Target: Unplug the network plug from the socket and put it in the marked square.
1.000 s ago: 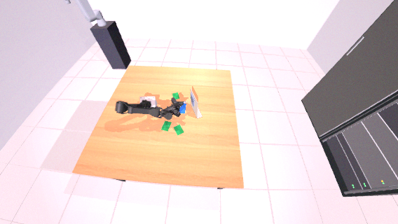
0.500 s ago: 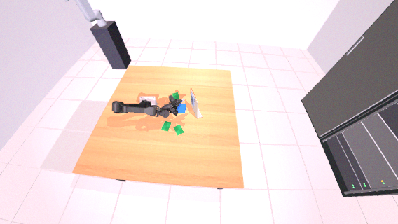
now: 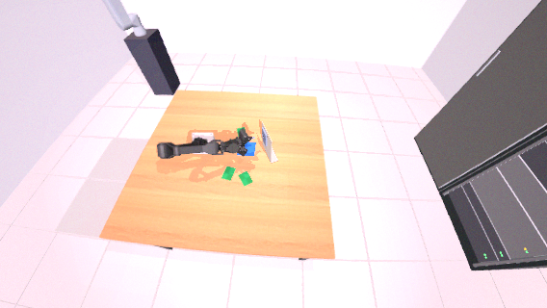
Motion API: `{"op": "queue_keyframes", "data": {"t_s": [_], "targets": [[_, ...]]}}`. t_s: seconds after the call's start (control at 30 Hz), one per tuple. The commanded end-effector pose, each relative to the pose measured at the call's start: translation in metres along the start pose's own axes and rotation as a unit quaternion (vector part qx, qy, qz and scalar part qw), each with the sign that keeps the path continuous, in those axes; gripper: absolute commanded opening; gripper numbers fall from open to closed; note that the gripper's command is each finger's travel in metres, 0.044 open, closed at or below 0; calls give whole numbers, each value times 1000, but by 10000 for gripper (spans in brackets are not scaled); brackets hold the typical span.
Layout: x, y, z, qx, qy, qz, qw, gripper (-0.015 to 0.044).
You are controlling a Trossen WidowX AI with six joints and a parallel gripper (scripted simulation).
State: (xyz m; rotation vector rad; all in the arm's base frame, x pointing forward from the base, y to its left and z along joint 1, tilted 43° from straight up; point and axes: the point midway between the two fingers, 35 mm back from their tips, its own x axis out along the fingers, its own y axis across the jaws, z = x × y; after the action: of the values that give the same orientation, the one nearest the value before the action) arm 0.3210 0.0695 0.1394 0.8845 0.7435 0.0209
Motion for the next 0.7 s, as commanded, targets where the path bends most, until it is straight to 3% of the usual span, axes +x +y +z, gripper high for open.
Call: {"op": "queue_keyframes", "data": {"t_s": [0.0, 0.67], "targets": [[10, -12, -8, 29, -6, -44, 999, 0], [32, -58, -40, 93, -102, -218, 966, 0]]}}
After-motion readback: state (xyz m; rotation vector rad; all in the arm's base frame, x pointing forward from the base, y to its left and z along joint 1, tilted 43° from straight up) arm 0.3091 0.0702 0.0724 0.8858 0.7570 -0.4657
